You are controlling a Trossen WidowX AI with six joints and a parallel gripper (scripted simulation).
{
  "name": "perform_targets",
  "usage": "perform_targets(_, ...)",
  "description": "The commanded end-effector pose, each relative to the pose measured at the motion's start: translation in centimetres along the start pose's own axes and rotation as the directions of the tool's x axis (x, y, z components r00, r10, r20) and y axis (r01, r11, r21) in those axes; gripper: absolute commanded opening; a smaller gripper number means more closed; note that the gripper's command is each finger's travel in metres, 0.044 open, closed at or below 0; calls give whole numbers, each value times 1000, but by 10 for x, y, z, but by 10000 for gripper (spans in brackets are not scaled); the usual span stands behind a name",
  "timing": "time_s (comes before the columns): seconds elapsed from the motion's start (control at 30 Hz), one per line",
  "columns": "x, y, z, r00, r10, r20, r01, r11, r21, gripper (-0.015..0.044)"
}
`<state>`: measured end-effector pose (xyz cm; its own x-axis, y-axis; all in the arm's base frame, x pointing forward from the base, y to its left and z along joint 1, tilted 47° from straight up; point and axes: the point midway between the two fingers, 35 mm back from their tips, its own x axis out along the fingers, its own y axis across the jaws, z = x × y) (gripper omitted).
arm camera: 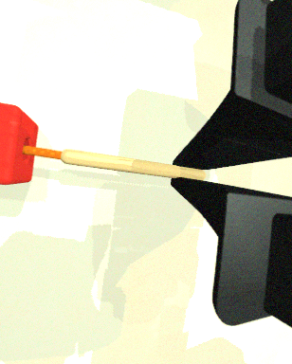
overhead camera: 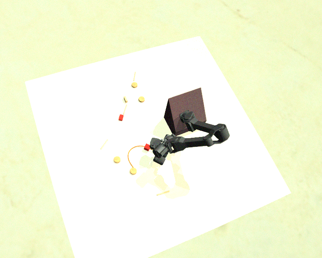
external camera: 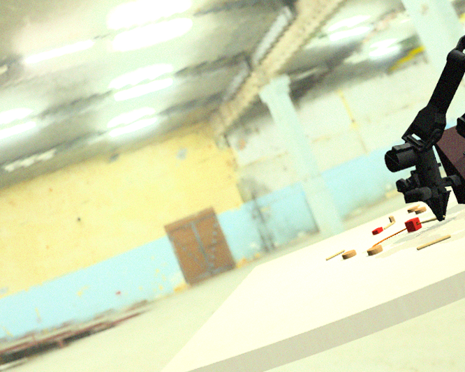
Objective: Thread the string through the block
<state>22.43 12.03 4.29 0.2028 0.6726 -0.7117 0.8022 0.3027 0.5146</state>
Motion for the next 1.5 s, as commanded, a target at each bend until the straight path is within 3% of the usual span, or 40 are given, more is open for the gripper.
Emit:
perform_targets(0.0, 0, -3, -6, 1000, -1, 2, 1, 1000, 4, 0)
perform_targets(1.47, 8, 0, -37, 999, -48, 2, 48, 999, -8, 0)
